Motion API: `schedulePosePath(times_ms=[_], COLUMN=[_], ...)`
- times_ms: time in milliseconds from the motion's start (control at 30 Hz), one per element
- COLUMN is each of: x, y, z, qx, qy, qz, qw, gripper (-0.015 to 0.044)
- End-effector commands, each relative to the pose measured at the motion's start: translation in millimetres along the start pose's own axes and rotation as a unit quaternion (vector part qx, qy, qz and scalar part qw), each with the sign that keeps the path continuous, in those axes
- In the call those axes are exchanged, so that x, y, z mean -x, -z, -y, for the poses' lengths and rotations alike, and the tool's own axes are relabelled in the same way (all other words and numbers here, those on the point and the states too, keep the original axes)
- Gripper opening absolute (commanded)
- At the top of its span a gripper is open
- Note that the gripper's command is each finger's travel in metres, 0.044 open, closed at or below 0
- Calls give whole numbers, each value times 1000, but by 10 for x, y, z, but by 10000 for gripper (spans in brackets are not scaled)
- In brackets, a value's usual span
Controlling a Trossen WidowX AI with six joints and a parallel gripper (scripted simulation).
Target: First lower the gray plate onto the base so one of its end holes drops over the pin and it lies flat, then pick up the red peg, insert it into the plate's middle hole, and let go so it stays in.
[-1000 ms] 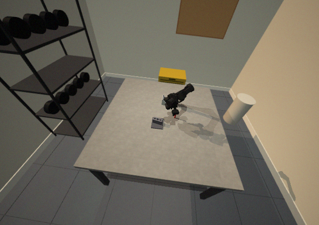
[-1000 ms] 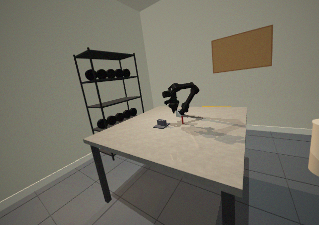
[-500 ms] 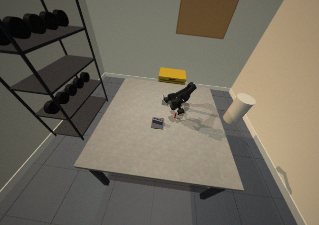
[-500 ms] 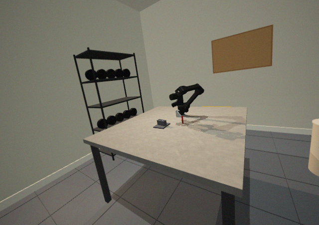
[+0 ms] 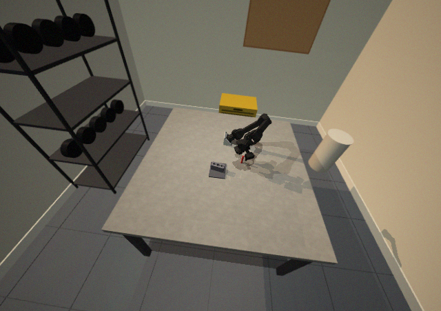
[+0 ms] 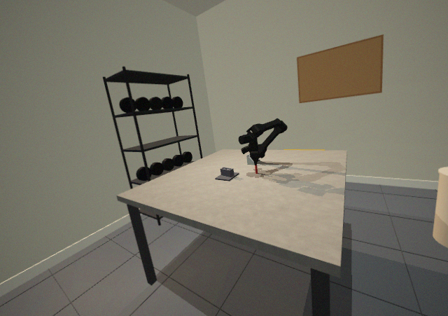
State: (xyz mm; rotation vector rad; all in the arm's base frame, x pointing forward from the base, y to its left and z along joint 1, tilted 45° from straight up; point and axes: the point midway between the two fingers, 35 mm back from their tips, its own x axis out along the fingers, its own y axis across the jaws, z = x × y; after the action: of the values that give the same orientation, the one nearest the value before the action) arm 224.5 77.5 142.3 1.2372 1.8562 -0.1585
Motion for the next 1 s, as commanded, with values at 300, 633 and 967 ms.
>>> schedulePosePath(times_ms=[300,633,967], x=[-212,-360,-363], y=[15,28,29], z=[-2,6,6], qx=[-2,-2,-2], qy=[-2,-2,-2], qz=[-3,-4,-4], qw=[1000,1000,1000], gripper=[440,440,204])
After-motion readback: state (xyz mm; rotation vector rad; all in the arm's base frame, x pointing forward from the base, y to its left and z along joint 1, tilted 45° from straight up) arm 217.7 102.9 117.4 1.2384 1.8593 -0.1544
